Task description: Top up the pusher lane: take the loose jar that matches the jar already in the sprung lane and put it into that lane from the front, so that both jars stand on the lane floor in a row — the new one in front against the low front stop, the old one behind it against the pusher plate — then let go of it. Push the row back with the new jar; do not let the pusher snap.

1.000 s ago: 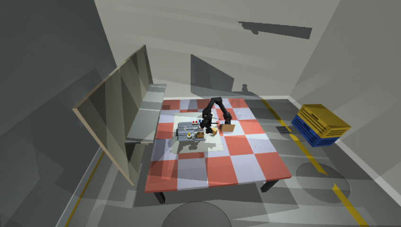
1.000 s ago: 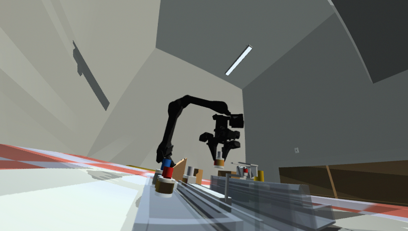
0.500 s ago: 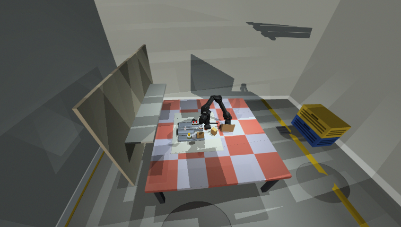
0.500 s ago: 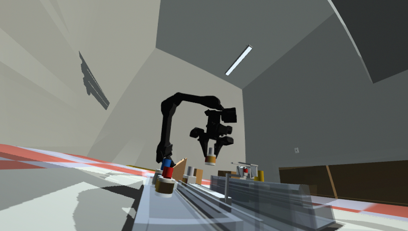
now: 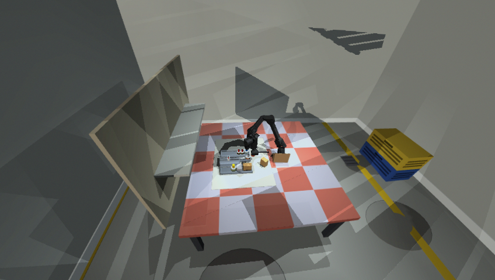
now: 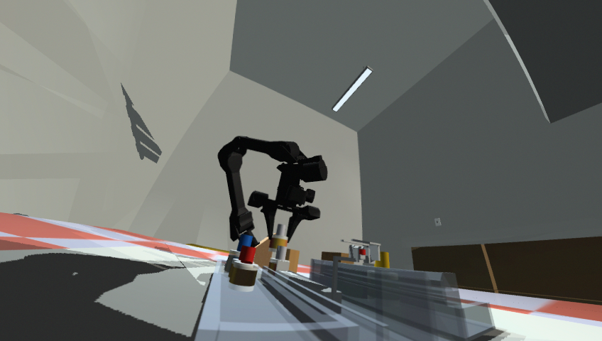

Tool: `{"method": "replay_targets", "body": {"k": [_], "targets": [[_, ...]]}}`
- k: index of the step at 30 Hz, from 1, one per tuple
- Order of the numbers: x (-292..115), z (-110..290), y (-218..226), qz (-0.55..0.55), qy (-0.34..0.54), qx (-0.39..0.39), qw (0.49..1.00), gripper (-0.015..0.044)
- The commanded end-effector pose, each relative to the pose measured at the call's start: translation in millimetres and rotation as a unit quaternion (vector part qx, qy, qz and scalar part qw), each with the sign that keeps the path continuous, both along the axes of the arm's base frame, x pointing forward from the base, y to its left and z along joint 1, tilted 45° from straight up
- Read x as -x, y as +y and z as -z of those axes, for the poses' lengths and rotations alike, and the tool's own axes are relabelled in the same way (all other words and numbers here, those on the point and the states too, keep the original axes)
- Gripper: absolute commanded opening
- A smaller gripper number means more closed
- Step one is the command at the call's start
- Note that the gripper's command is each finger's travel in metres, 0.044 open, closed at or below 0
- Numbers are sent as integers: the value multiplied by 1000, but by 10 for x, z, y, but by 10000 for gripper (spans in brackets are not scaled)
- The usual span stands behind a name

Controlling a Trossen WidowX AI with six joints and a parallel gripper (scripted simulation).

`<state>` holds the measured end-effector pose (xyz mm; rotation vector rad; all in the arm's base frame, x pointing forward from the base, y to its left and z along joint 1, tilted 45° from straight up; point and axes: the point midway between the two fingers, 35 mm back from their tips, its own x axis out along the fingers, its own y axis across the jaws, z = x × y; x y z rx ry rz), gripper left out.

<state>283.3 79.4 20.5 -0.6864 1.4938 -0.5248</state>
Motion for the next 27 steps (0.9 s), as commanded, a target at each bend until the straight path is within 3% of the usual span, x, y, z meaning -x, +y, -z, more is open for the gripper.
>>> {"method": "replay_targets", "body": {"k": [1,27], "targets": [[7,-10,-56,-5,1,1,1000,0],[-55,166,-219,-5,0,2,1000,0]]}}
